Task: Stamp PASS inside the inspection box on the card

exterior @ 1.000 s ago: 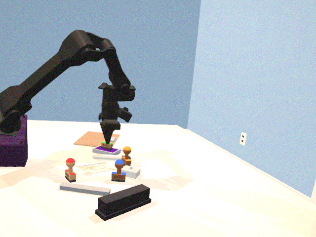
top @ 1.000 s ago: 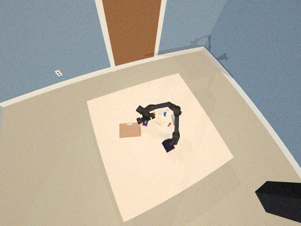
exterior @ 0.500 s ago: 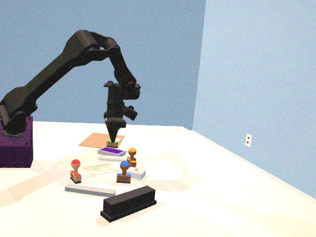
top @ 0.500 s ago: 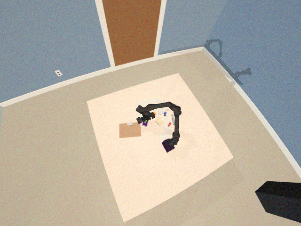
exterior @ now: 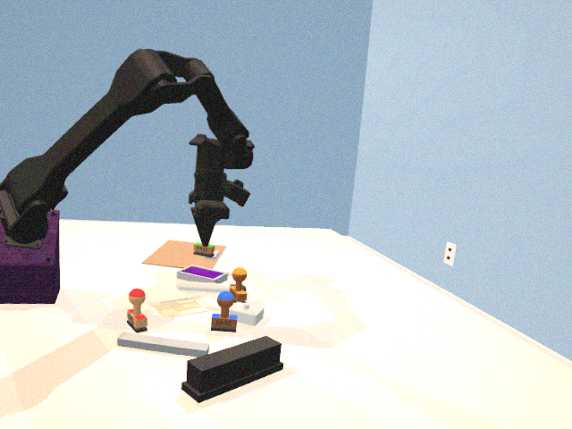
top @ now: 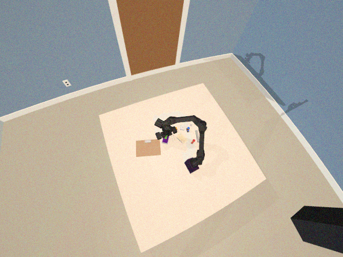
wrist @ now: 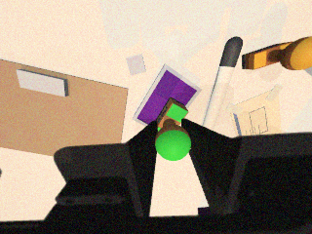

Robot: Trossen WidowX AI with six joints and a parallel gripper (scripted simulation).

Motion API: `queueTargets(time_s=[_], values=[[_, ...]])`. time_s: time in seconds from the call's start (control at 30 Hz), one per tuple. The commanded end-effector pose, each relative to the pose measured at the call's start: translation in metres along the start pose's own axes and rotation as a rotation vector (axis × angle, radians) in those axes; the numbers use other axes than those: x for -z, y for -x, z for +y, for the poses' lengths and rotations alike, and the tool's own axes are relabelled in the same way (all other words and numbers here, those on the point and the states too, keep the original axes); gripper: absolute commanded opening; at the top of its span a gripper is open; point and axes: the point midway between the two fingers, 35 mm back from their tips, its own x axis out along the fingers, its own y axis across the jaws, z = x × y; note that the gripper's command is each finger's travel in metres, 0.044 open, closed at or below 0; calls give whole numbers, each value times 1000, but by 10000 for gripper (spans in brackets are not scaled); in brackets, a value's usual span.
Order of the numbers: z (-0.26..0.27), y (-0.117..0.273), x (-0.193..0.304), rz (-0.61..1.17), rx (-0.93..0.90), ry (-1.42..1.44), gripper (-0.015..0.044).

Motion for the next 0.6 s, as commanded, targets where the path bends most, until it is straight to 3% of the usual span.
queueTargets(time_s=[0.0, 0.27, 0.57], values=[[0, 8, 0, 2, -5, -6, 0], [-3, 17, 0, 2, -5, 11, 0], [-43, 20, 4, 1, -8, 246, 0]])
